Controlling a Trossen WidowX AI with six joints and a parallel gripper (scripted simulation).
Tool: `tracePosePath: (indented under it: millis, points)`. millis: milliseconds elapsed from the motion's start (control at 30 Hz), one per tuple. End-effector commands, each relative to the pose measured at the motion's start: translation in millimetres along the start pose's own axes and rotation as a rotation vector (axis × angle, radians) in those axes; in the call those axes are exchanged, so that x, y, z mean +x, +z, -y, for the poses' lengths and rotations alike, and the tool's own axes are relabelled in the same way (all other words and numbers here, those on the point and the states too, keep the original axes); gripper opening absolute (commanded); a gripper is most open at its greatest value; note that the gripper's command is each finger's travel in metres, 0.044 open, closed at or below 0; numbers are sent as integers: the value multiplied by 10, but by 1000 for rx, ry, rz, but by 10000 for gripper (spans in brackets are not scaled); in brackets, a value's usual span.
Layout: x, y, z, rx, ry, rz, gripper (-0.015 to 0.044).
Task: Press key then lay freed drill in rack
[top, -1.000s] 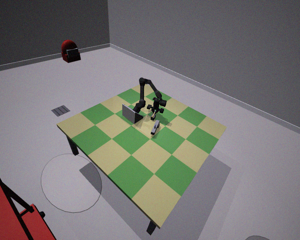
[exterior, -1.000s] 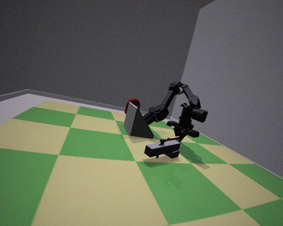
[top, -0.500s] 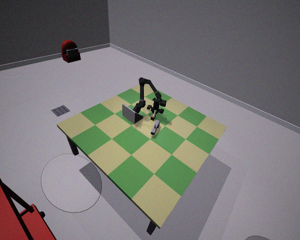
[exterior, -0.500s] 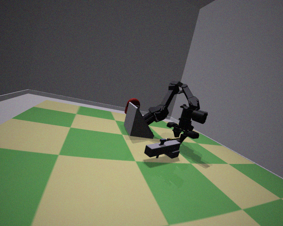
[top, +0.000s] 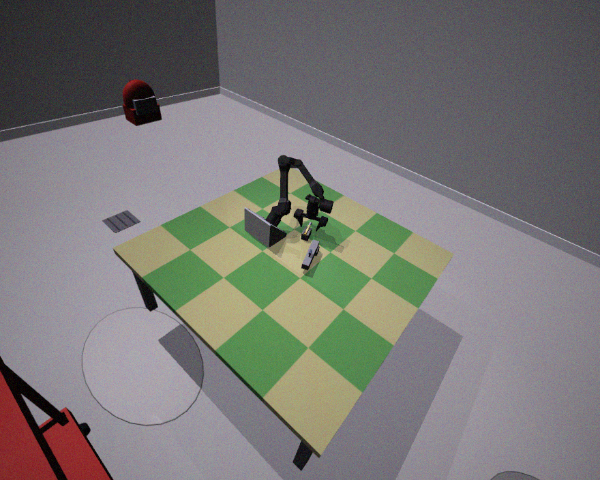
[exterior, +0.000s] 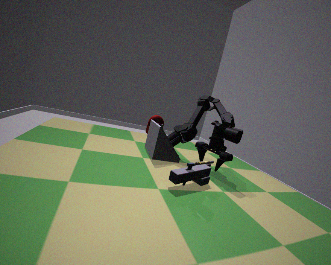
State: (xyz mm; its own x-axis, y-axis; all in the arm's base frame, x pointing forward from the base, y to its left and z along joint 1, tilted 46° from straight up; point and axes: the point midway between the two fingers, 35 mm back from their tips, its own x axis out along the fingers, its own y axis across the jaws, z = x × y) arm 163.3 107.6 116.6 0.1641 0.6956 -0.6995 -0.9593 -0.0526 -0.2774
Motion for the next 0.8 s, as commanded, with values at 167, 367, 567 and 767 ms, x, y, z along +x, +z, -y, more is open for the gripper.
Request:
tracePosePath:
  millis: [167, 367, 567, 767]
  points:
    - [-371, -6, 4, -7, -3, 1, 440]
    - [-632, -3, 7, -6, -1, 0, 440]
    - [-653, 85, 62, -13, 13, -28, 440]
    - [-712, 573, 257, -51, 6, -100, 440]
